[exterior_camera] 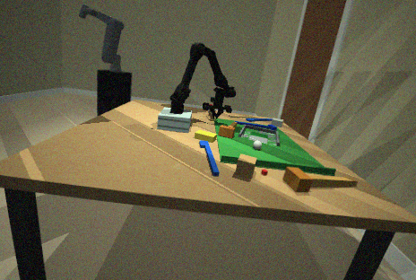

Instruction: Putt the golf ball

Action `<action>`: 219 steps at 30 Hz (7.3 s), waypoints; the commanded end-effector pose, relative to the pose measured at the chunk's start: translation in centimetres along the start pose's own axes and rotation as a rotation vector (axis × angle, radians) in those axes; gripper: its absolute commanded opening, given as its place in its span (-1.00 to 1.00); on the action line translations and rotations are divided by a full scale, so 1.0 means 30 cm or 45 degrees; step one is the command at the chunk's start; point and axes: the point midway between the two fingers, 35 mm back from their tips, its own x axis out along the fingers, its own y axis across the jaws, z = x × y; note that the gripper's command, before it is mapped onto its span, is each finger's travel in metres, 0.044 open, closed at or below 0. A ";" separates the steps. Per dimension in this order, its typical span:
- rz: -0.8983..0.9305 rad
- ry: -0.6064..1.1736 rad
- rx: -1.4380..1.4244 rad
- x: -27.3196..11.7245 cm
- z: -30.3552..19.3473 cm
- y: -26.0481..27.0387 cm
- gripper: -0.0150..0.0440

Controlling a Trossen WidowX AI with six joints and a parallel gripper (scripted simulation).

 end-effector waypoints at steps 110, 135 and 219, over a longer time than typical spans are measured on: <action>-0.382 0.241 2.542 -0.608 -1.084 0.229 -0.49; -0.382 0.242 2.542 -0.486 -1.119 0.231 -0.49; -0.364 0.239 2.537 -0.542 -0.759 0.078 -0.49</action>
